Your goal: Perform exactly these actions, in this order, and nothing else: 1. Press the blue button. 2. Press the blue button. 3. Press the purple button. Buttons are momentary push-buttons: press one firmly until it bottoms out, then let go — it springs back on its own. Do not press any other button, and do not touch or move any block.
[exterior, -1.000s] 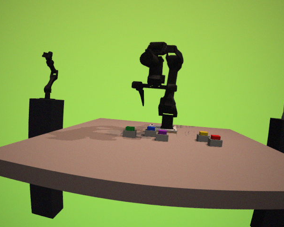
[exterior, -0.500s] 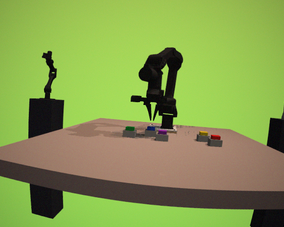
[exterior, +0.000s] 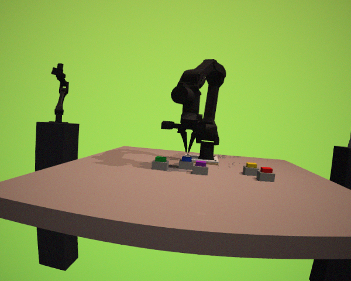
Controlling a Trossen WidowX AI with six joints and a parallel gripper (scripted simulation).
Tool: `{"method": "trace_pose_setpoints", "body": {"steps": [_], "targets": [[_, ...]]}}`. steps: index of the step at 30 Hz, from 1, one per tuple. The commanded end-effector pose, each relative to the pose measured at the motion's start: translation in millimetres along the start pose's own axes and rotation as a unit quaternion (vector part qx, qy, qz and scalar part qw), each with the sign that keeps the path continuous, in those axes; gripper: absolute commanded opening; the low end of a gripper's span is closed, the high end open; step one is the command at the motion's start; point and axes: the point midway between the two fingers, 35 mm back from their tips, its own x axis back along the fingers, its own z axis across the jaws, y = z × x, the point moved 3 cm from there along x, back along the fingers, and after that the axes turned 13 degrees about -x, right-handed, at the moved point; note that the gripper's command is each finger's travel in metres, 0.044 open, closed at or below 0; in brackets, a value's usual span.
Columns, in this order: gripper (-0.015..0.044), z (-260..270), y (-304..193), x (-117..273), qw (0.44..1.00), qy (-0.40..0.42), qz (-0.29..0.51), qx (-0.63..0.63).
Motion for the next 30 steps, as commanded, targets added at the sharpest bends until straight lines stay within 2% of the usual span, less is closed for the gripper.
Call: {"method": "trace_pose_setpoints", "body": {"steps": [1, 12, 30], "targets": [[0.002, -0.6, -1.3, -7.8, 1.0, -0.003, 0.004, -0.002], [0.002, -0.7, -2.1, -24.1, 1.0, -0.003, 0.005, -0.002], [0.002, -0.7, -2.2, -24.3, 1.0, -0.003, 0.005, -0.002]]}}
